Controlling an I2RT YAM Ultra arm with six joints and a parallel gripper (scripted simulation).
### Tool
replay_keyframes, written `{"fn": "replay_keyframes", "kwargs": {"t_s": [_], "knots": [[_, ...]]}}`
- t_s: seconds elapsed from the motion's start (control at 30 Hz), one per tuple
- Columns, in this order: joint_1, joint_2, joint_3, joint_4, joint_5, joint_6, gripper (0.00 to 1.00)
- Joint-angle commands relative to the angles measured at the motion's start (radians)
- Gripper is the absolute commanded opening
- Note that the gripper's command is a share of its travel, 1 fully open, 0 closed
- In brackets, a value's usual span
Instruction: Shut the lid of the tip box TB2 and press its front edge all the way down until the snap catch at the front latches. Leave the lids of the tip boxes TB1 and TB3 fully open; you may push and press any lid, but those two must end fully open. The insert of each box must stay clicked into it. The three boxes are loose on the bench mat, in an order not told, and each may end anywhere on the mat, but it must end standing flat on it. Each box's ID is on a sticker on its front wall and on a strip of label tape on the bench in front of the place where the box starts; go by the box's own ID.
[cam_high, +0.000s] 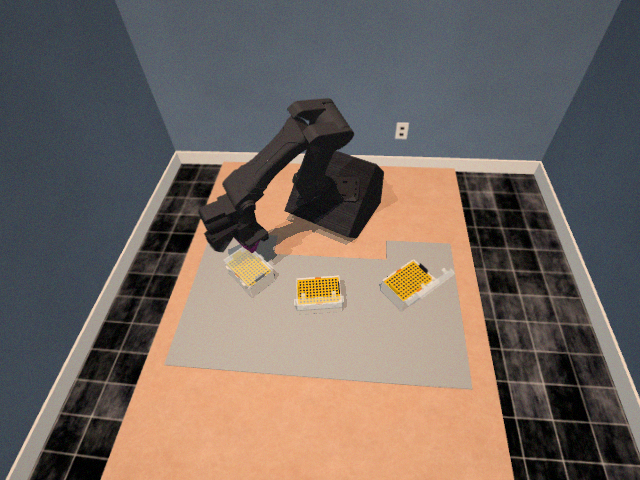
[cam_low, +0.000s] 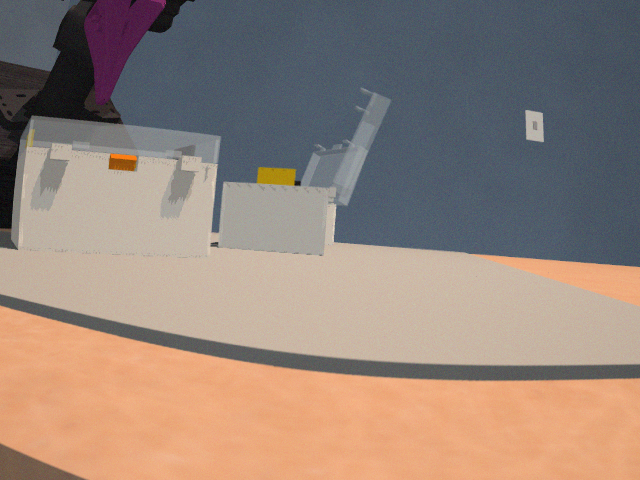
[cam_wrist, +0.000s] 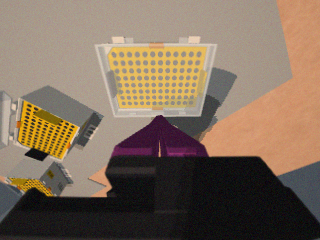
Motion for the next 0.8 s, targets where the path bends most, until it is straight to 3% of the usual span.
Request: {"fn": "replay_keyframes", "kwargs": {"t_s": [0.0,0.4,0.77], "knots": [[-0.014,-0.018,0.018,-0.047,-0.015,-0.021,0.00],[-0.062,-0.044,0.063,-0.135,-0.043,-0.065,0.00],[-0.063,-0.044,0.064,-0.137,-0.044,-0.066,0.00]]}}
